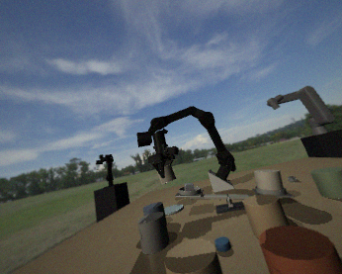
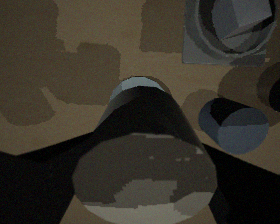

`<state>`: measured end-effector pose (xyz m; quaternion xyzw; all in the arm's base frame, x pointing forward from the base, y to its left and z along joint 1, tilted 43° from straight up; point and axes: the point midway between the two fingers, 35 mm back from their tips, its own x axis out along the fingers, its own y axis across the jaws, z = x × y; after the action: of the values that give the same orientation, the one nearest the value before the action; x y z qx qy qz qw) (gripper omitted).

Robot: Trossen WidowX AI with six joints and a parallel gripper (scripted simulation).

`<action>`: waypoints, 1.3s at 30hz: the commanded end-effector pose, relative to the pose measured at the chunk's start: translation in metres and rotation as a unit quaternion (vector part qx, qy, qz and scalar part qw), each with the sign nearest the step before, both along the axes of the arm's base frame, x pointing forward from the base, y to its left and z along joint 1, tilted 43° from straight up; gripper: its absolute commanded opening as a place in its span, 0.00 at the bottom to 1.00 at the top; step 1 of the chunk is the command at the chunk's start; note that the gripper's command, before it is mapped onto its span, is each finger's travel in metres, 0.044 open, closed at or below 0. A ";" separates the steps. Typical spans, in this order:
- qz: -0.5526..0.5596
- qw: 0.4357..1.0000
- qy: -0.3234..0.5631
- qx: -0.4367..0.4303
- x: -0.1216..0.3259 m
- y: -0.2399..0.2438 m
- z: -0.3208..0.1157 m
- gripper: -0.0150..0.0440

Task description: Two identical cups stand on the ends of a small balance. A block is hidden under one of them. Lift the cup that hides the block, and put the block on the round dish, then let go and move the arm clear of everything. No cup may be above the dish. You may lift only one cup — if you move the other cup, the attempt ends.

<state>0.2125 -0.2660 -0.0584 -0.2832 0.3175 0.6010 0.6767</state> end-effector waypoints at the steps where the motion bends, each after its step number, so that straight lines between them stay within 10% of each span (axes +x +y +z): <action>1: 0.005 1.000 0.001 0.002 -0.024 -0.002 -0.020 0.25; 14: 0.019 1.000 -0.002 0.011 -0.100 0.005 -0.078 0.25; 39: 0.019 1.000 -0.002 0.012 -0.098 0.038 -0.116 0.25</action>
<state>0.1149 -0.2337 -0.1714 -0.2874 0.3040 0.6168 0.6668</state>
